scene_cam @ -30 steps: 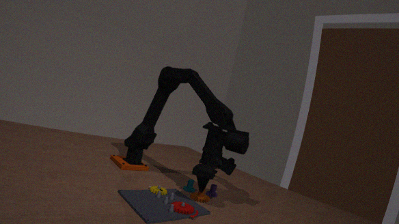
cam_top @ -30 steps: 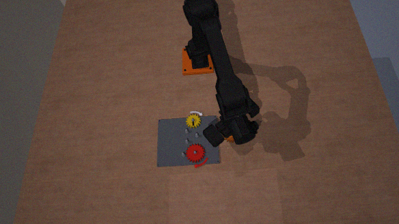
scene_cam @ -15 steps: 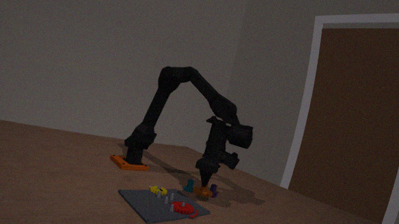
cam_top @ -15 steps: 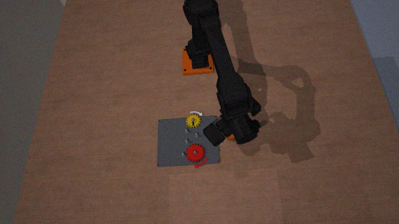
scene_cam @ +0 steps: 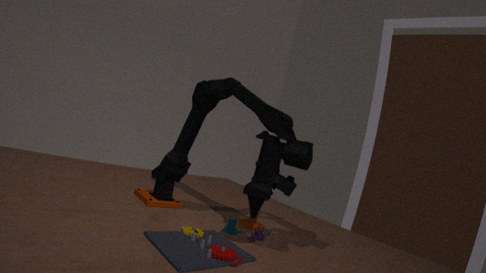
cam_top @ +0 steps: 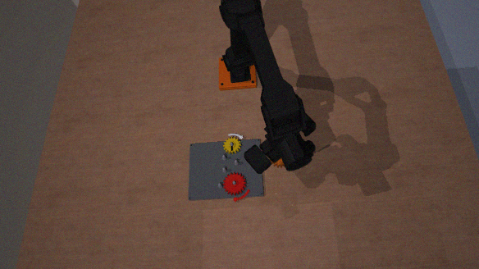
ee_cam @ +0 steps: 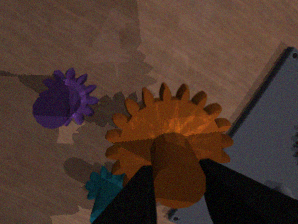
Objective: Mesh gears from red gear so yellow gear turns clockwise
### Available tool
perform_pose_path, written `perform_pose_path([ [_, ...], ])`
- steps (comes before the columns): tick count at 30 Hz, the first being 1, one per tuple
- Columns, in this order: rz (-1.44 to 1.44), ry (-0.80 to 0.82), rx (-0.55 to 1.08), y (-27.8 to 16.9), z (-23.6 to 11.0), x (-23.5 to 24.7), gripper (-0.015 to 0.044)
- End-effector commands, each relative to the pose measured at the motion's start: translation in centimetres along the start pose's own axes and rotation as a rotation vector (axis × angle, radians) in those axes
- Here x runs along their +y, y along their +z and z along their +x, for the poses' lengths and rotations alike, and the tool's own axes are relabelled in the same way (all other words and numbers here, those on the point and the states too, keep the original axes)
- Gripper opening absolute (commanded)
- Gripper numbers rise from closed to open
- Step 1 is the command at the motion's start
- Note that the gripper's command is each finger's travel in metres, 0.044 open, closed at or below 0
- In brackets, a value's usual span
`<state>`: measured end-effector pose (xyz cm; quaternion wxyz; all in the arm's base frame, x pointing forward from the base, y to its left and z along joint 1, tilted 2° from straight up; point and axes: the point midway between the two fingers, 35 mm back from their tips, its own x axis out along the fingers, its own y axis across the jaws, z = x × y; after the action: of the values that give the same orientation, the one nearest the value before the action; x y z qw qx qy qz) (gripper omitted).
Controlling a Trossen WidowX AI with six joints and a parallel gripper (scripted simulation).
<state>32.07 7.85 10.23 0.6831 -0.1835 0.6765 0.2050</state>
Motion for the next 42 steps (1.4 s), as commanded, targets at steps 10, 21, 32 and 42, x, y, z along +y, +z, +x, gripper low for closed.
perform_pose_path([
  [10, 0.002, -0.003, -0.014, 0.3, -3.0, 0.1, 0.0],
  [21, 0.005, -0.004, -0.015, 0.2, -5.3, 0.2, 0.0],
  [32, 0.005, -0.004, -0.013, 0.0, -7.4, 0.4, 0.0],
  [42, 0.004, -0.004, -0.01, -0.4, -9.2, 0.6, 0.0],
])
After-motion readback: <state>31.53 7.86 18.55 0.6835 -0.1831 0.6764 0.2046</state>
